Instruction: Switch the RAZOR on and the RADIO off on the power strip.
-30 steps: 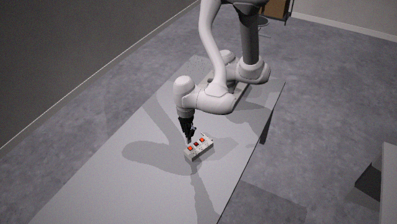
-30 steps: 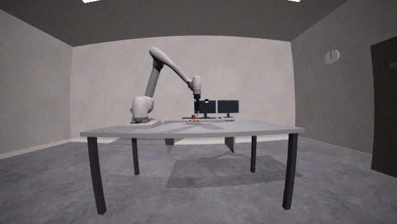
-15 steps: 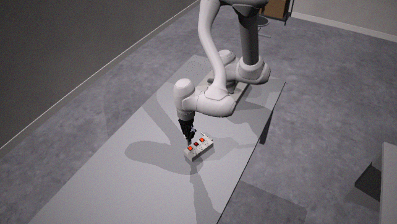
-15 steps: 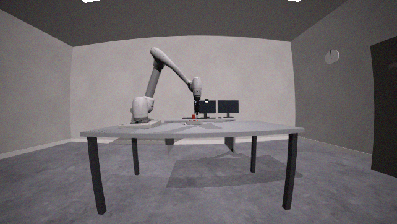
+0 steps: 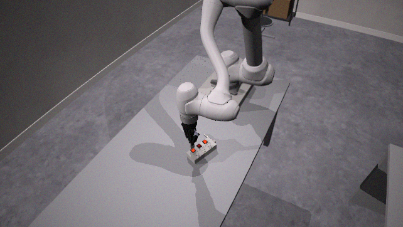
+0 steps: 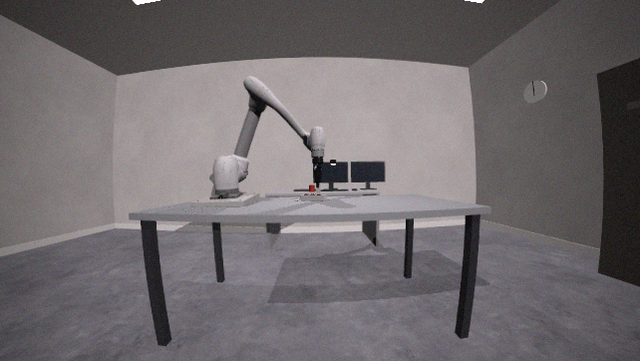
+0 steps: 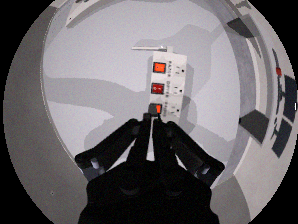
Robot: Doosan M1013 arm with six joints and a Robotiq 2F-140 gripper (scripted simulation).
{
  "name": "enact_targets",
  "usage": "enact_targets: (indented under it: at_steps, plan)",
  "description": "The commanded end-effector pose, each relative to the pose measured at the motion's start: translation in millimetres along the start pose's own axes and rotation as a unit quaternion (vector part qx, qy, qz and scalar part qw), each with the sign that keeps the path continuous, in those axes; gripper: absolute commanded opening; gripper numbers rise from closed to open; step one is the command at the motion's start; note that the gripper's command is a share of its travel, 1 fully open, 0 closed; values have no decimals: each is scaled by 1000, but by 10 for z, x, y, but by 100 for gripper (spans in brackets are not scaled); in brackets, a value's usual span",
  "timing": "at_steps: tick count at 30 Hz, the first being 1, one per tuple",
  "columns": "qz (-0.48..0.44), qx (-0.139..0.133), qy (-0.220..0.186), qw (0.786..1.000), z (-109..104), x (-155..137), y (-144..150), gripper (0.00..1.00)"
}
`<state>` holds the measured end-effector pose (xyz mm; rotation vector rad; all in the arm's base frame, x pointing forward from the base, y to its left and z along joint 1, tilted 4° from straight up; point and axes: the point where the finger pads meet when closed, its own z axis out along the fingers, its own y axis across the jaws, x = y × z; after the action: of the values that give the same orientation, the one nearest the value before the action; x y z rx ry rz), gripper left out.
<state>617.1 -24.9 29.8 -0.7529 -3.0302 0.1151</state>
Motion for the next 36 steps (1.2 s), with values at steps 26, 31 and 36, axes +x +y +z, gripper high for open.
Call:
enact_targets:
  at_steps: [26, 31, 36]
  plan:
    - [0, 0, 0, 1000, 51, 0, 0, 0]
    - [0, 0, 0, 1000, 51, 0, 0, 0]
    - [0, 0, 0, 1000, 51, 0, 0, 0]
